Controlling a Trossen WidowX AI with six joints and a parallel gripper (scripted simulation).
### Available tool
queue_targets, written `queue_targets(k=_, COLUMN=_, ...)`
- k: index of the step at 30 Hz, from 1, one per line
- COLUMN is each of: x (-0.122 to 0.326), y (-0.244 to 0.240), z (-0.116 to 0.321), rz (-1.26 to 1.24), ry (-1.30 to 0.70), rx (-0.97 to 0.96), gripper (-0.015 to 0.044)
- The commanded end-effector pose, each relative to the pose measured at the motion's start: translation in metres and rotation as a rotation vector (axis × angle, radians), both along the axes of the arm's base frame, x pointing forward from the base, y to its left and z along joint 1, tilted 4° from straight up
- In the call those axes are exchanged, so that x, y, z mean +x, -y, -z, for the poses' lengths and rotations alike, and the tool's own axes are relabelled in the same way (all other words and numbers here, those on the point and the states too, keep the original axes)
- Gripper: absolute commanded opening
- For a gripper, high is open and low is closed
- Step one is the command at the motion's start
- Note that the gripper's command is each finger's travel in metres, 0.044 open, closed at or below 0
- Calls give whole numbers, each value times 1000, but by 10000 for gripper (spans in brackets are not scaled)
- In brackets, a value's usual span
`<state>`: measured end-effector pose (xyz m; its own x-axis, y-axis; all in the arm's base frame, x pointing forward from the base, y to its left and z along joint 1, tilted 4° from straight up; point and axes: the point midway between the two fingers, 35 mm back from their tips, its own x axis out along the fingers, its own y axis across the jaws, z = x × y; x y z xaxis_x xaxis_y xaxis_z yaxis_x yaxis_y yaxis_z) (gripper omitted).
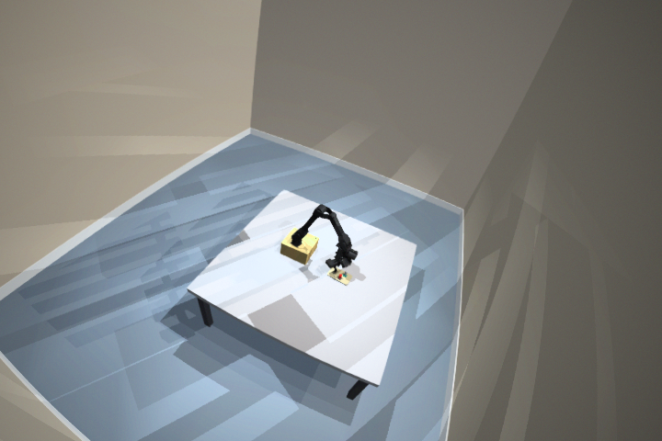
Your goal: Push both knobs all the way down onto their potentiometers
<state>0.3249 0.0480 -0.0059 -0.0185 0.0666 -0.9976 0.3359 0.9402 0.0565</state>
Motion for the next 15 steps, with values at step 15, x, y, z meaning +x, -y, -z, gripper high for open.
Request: queue_targets(k=15, x=31, y=-8, z=-25, rz=462, ry=6, rx=27, gripper=0)
